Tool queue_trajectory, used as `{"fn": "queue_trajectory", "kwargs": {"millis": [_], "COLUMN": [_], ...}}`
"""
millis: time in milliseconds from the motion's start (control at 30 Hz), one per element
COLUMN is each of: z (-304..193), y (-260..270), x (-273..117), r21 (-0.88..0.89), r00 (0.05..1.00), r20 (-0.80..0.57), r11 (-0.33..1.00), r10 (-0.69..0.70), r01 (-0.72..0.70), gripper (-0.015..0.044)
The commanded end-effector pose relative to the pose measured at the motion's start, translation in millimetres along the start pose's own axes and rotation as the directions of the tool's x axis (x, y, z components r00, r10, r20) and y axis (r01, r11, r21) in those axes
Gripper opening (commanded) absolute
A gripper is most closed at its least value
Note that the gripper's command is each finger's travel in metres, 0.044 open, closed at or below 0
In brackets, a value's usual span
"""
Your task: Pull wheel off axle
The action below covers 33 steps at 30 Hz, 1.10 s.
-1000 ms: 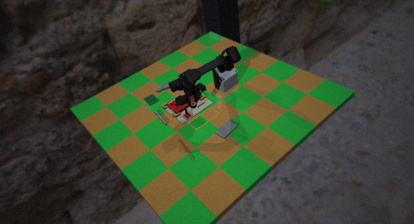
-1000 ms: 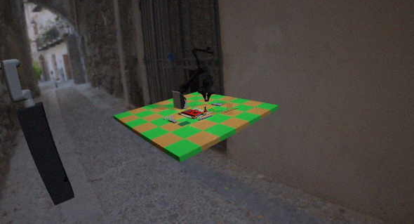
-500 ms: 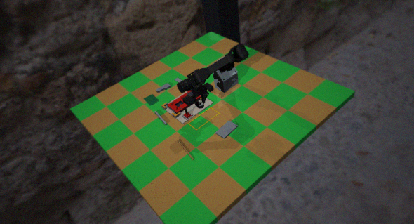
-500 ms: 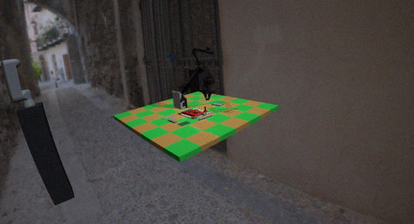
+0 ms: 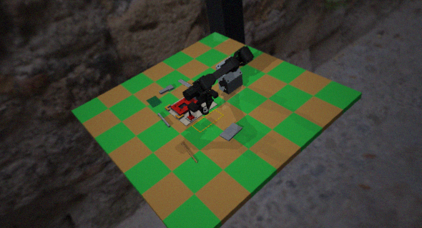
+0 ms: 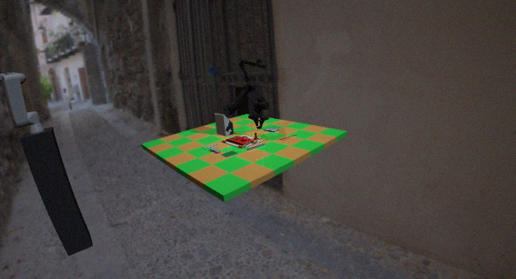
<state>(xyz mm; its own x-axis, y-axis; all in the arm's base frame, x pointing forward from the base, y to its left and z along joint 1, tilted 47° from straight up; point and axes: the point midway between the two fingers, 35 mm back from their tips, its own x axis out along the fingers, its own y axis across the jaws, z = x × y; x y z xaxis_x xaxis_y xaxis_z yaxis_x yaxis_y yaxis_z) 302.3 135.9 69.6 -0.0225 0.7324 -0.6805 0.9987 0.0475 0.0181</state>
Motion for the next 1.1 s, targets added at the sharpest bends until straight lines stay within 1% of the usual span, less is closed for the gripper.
{"fn": "queue_trajectory", "kwargs": {"millis": [0, 300, 433, 800, 833, 1067], "z": [1.2, -0.9, -1.2, -2.8, -2.5, -1.6], "y": [-2.2, -5.8, -6.4, -5.5, -5.1, -4.4], "x": [20.0, 67.2, 70.7, 64.8, 61.5, 8.7], "r21": [0.008, 0.009, 0.009, 0.003, 0.003, 0.008], "r00": [1.000, 1.000, 1.000, 1.000, 1.000, 1.000], "r20": [-0.001, -0.008, -0.009, -0.013, -0.012, -0.006], "r11": [1.000, 1.000, 1.000, 1.000, 1.000, 1.000], "r10": [-0.011, -0.011, -0.011, -0.015, -0.015, -0.011], "r01": [0.011, 0.011, 0.011, 0.015, 0.015, 0.011], "gripper": [0.0000, 0.0000, 0.0000, 0.0289, 0.0300, 0.0300]}}
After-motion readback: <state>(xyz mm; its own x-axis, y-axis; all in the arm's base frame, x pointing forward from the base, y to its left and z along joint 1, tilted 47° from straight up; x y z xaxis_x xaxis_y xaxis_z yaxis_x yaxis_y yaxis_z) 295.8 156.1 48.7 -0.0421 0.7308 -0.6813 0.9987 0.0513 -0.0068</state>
